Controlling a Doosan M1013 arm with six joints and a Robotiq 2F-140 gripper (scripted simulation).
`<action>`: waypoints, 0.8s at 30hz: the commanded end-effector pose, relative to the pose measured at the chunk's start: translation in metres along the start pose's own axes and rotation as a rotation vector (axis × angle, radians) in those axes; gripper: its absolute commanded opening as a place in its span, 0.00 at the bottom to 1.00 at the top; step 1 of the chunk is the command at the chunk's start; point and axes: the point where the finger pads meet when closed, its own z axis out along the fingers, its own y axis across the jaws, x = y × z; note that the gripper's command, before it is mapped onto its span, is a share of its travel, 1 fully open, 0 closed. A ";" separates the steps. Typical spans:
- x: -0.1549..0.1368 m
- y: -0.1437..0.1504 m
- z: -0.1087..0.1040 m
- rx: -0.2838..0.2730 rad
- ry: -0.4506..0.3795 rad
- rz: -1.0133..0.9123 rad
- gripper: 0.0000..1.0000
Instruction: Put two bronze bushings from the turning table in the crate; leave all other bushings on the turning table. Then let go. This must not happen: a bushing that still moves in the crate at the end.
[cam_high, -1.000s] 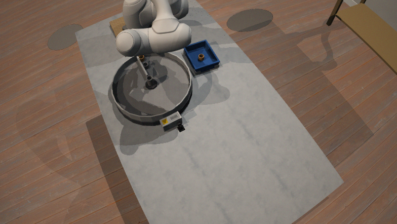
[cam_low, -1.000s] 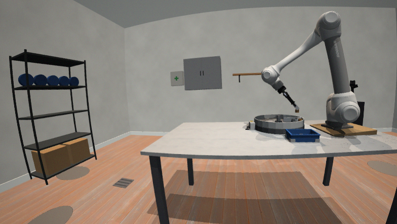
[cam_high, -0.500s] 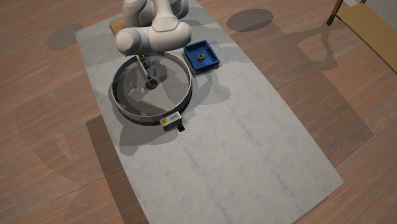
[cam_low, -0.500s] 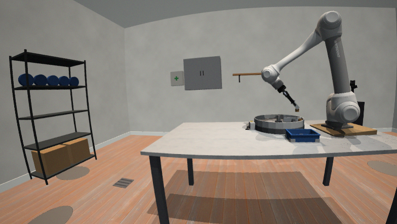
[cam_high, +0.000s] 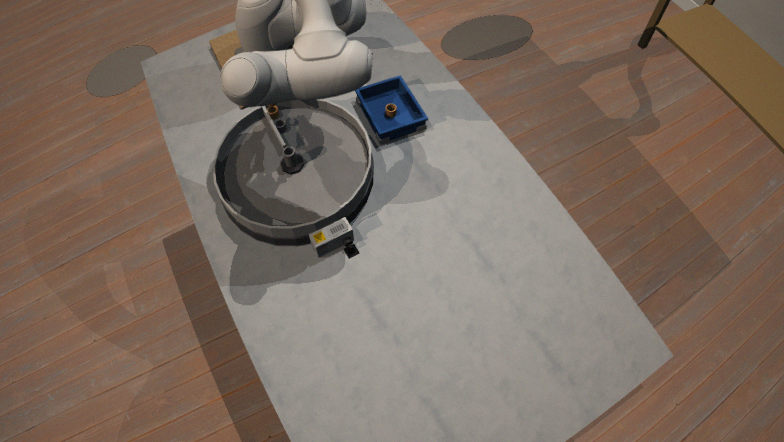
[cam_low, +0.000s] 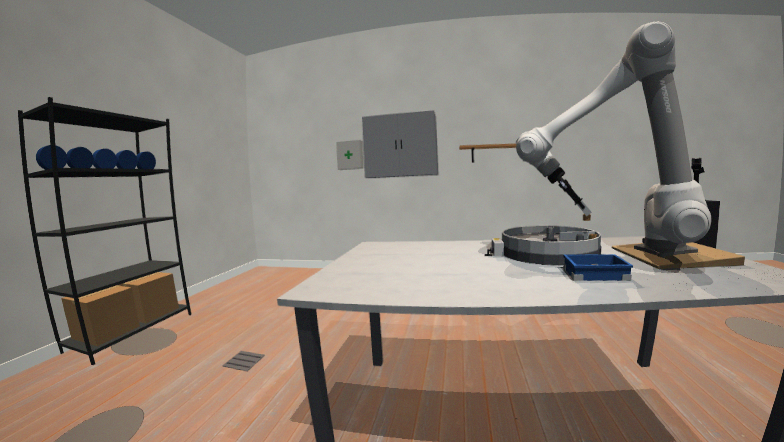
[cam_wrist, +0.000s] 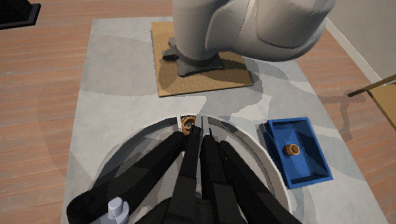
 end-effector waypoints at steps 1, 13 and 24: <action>0.000 0.000 0.000 0.000 0.000 0.000 0.00; 0.000 0.000 0.000 0.000 0.000 0.000 0.00; 0.005 0.024 0.004 0.000 0.000 0.000 0.00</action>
